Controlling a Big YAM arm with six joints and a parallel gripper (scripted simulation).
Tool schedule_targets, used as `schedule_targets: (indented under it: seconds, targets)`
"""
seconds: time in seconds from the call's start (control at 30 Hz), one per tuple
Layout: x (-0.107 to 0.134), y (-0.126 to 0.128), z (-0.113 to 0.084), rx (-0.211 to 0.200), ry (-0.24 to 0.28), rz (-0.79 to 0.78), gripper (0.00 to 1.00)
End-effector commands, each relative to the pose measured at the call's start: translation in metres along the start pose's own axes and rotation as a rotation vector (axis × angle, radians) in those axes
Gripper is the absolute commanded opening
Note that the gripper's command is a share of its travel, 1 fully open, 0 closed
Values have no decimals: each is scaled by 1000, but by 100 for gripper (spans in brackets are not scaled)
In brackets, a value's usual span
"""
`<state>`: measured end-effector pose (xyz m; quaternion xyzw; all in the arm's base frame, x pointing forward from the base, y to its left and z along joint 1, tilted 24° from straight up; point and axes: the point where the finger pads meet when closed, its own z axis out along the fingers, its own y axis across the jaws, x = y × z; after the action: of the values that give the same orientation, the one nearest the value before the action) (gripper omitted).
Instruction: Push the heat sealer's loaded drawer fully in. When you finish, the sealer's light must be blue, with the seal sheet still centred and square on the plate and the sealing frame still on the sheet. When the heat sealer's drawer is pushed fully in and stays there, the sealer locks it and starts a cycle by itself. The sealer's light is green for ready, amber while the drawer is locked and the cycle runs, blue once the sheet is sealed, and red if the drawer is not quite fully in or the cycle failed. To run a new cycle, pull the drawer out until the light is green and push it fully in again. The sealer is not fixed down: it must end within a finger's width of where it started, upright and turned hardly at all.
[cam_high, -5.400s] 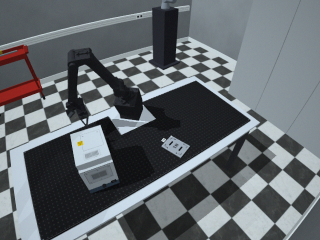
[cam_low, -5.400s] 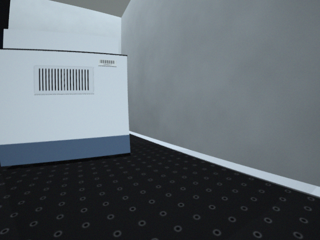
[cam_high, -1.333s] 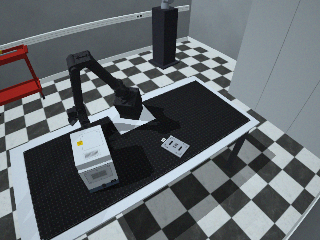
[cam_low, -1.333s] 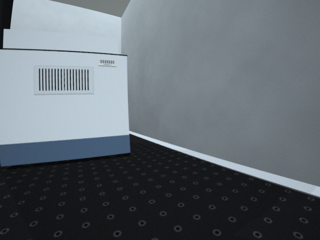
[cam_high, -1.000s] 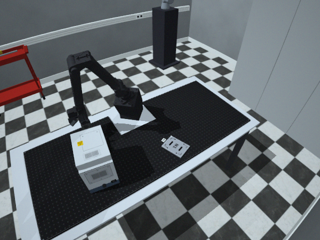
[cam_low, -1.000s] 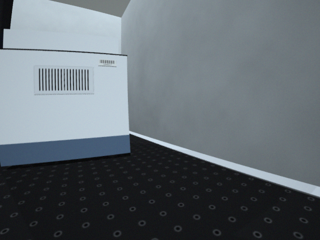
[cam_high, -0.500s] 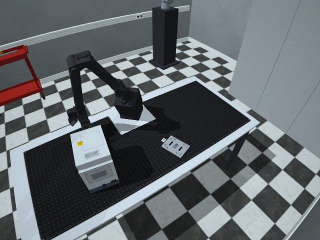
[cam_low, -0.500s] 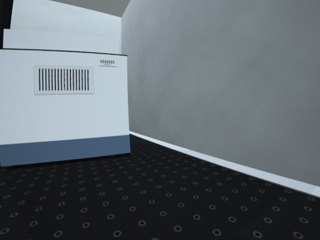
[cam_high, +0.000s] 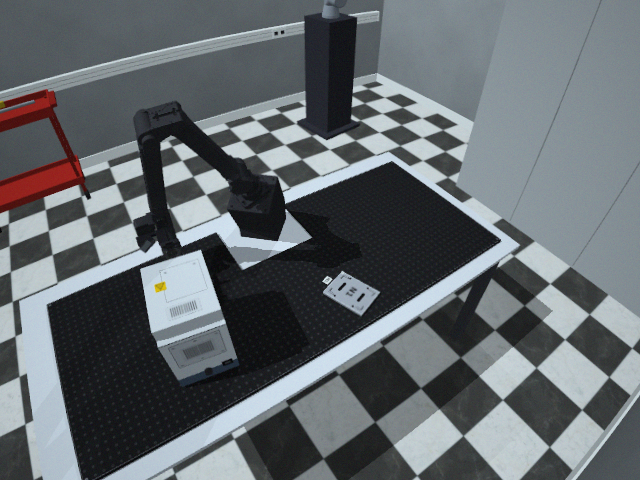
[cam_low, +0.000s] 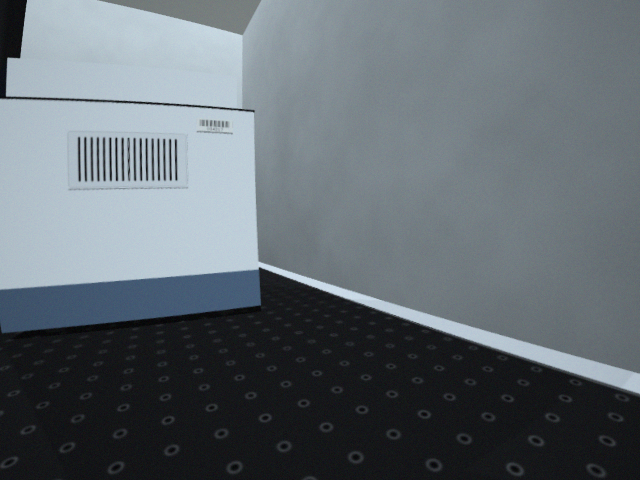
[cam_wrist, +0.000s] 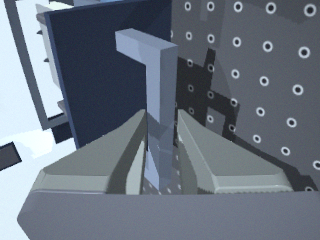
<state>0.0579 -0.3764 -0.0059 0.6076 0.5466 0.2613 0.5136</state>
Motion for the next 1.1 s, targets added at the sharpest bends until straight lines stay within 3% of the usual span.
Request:
schedule_targets:
  seconds: [0.0, 0.47, 0.5, 1.07]
  targets:
    - [6, -6, 1, 2, 3, 29, 17]
    - [6, -7, 1, 4, 3, 29, 5]
    - [6, -7, 1, 4, 3, 29, 0]
    - [6, -7, 1, 4, 3, 29, 0]
